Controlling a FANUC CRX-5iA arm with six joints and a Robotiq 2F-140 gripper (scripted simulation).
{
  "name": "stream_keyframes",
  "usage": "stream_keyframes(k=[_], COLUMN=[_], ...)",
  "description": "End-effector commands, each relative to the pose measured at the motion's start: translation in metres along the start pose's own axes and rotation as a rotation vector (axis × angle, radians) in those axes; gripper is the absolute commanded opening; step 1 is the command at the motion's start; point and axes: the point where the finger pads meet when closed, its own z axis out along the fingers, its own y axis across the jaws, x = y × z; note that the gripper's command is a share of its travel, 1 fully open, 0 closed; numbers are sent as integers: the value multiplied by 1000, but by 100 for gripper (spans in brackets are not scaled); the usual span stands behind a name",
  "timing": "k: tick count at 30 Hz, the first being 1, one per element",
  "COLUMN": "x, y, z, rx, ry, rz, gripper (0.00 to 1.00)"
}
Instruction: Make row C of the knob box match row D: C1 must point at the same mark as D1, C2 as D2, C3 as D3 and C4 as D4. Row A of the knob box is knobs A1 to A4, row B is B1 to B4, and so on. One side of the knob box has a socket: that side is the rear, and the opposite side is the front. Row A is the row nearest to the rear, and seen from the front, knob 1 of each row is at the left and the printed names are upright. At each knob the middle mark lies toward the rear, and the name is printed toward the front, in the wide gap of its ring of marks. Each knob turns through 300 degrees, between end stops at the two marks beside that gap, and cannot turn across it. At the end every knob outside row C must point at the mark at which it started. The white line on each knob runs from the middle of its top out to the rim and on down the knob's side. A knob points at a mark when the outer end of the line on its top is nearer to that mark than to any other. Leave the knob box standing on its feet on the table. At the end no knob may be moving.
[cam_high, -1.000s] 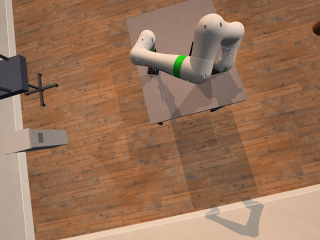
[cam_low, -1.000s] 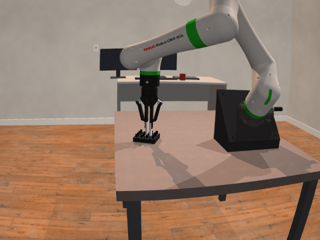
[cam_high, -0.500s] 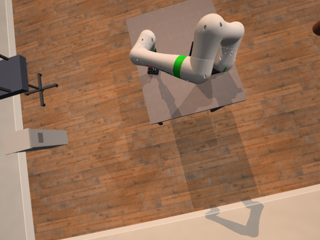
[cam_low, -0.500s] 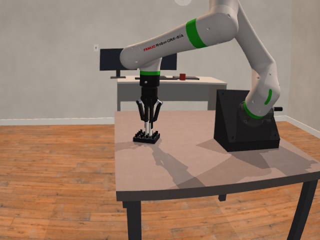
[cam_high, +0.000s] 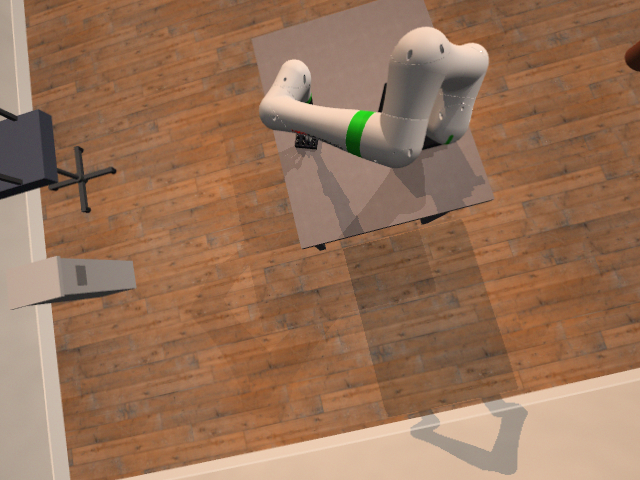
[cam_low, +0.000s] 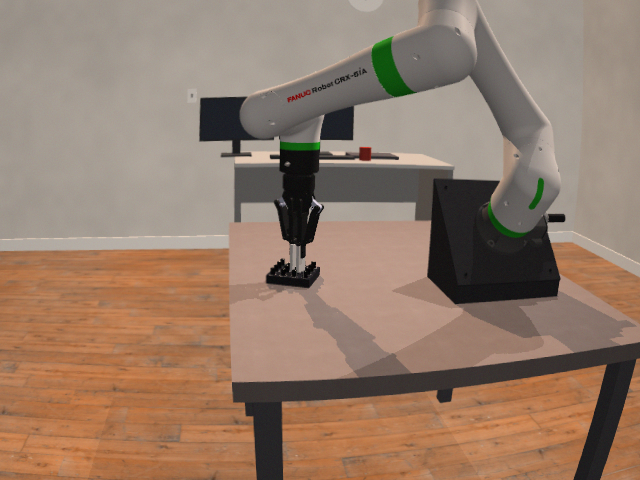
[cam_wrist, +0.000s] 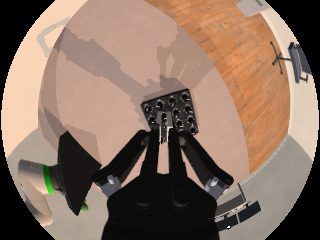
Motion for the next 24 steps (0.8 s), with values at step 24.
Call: stream_keyframes(k=[24], x=[0], y=[0], z=[0], rx=[-1], ry=[-1], rz=[571], gripper=[5])
